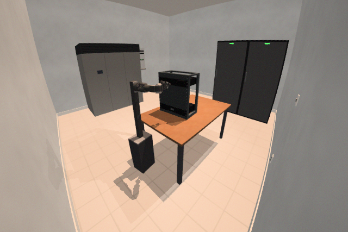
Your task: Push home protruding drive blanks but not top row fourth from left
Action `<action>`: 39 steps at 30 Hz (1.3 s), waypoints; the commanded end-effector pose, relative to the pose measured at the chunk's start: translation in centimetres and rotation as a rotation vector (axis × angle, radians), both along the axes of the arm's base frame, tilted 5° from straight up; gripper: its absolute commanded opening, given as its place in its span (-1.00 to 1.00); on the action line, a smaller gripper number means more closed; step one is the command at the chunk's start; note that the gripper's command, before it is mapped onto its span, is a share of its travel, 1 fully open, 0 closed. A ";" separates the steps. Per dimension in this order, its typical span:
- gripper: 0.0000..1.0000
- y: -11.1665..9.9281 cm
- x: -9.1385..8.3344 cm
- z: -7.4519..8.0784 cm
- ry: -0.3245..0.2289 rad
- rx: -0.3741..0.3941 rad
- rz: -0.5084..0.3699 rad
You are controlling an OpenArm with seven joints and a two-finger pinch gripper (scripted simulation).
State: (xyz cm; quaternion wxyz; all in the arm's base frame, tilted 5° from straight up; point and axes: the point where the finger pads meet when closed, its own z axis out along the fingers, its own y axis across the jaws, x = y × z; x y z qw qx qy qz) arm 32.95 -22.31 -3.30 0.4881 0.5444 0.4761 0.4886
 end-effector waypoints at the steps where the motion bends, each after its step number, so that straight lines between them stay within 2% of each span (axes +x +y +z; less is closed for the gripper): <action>1: -1.00 -0.1 0.0 0.0 0.002 -0.001 -0.004; 25: -1.00 -0.2 -0.2 0.2 0.002 -0.001 0.001; 39: -1.00 -0.3 0.2 0.2 0.002 -0.001 -0.002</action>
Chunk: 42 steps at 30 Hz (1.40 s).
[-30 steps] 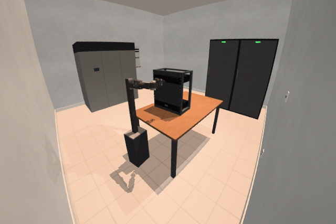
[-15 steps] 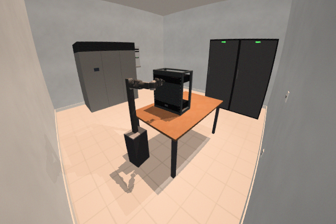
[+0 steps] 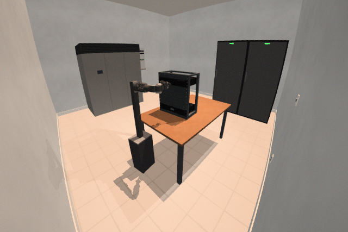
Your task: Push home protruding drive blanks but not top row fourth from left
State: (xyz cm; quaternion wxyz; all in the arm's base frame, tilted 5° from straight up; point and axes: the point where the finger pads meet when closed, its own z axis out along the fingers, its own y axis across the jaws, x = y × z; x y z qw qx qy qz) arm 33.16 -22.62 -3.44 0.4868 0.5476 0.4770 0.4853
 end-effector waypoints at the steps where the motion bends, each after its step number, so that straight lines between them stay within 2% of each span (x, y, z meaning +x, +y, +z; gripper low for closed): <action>1: -1.00 0.0 0.0 0.3 -0.007 -0.002 0.002; 20: -1.00 0.0 1.3 0.2 -0.007 -0.001 0.006; 33: -1.00 -0.2 4.9 0.0 -0.006 -0.002 0.006; 35: -1.00 -0.2 4.9 0.0 -0.006 -0.002 0.006; 42: -1.00 -0.4 7.2 -0.1 -0.005 -0.002 0.005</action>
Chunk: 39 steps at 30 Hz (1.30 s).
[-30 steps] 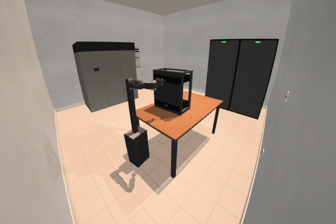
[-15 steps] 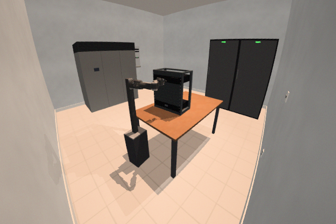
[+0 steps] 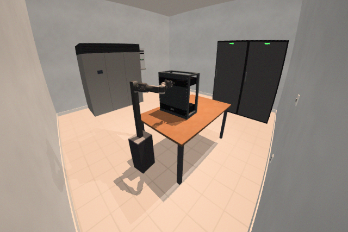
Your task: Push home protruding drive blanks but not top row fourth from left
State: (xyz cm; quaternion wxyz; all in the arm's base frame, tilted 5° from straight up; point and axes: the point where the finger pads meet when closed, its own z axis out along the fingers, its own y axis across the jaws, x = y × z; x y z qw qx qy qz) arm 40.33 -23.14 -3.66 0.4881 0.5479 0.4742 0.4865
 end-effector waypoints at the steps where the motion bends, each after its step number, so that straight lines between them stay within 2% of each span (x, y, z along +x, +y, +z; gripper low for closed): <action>1: -1.00 0.1 0.3 0.1 0.000 -0.004 0.009; 7: -1.00 0.0 1.5 0.1 0.000 -0.004 0.009; 13: -1.00 0.0 1.8 0.0 0.000 -0.004 0.009; 39: -1.00 0.1 1.9 0.3 -0.001 -0.005 0.011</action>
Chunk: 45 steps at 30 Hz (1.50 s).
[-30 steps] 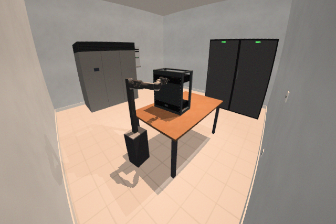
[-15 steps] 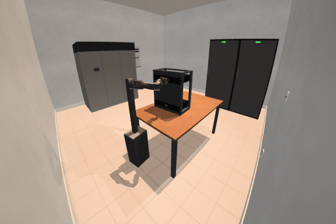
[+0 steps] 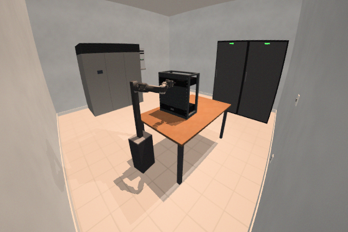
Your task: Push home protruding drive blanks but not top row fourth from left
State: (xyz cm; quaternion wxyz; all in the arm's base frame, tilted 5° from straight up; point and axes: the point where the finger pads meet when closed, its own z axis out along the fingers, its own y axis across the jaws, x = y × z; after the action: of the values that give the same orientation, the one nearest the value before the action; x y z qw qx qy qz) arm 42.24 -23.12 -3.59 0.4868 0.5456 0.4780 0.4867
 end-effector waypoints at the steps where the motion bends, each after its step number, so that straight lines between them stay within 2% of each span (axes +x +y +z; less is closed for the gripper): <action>1: -1.00 0.1 0.0 0.3 -0.003 0.000 0.003; 45: -1.00 0.0 0.6 0.2 -0.003 0.000 0.002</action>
State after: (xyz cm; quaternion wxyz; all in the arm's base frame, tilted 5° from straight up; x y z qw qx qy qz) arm 42.83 -23.15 -3.65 0.4864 0.5466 0.4782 0.4857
